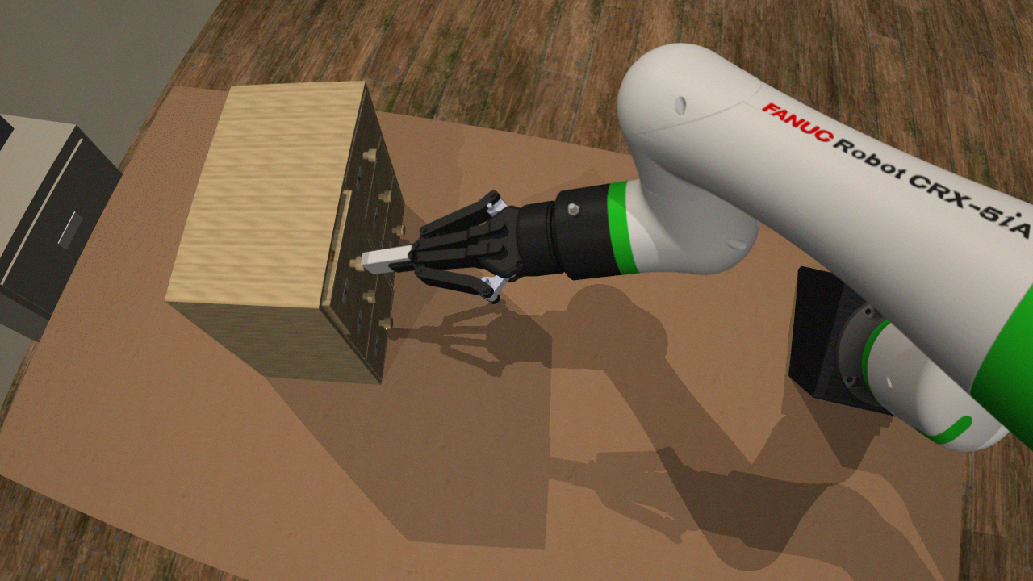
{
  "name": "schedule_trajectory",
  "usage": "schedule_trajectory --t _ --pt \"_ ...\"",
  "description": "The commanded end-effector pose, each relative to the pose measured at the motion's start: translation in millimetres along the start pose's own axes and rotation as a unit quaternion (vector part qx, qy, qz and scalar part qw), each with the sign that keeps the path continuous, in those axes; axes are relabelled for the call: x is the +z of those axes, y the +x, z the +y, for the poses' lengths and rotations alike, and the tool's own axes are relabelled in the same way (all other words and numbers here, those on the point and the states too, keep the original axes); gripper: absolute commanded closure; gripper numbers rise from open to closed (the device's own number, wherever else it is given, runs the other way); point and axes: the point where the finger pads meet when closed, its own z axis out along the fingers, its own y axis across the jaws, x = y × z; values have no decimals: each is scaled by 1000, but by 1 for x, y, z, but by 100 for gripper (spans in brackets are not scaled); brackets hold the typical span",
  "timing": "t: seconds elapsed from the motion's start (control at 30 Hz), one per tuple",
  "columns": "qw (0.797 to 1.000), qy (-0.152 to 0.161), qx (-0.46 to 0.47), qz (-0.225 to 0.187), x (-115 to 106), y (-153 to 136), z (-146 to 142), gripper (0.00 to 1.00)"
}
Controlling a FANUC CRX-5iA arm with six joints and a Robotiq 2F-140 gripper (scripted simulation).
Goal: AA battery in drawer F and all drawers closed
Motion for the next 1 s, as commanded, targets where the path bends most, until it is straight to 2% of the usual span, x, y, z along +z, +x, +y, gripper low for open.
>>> schedule_trajectory --t 0.0,0.97 --pt "1000 0 0 0 2 1 0 100" --pt "1000 0 0 0 7 3 0 100"
